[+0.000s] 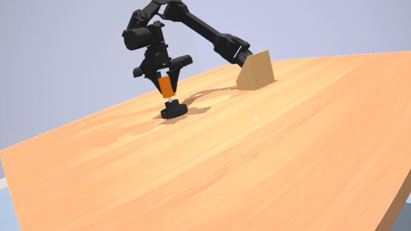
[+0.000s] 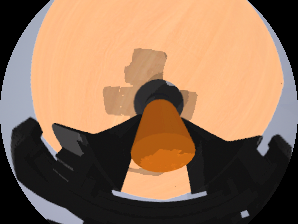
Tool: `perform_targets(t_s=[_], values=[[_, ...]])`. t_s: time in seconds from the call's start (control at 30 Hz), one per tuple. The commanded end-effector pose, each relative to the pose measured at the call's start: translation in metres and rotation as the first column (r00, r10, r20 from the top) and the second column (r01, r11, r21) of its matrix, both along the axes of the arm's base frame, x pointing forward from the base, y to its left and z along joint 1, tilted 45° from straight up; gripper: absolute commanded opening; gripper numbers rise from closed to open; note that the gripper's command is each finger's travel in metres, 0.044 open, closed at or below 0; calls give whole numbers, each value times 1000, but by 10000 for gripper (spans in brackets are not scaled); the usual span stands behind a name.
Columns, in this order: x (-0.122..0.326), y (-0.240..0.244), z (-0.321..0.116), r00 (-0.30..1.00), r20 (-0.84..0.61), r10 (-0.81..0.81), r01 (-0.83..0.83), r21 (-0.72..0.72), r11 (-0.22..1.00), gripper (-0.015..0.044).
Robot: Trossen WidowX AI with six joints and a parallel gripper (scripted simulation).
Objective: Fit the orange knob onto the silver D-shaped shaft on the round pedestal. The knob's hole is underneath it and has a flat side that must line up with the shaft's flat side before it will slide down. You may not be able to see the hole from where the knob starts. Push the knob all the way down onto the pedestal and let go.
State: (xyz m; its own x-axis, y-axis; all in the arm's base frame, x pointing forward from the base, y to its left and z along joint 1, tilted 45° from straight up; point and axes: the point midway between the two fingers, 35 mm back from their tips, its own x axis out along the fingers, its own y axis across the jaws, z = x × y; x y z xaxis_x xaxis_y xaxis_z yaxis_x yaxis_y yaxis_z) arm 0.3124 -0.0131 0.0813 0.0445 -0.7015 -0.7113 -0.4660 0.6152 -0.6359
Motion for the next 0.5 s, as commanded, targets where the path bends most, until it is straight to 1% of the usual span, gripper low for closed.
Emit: perform_targets(t_s=[0.0,0.47], values=[[1,0,0,1000,24,-18,18,0,1000,0],[1,0,0,1000,11,-6,6,-1,1000,0]])
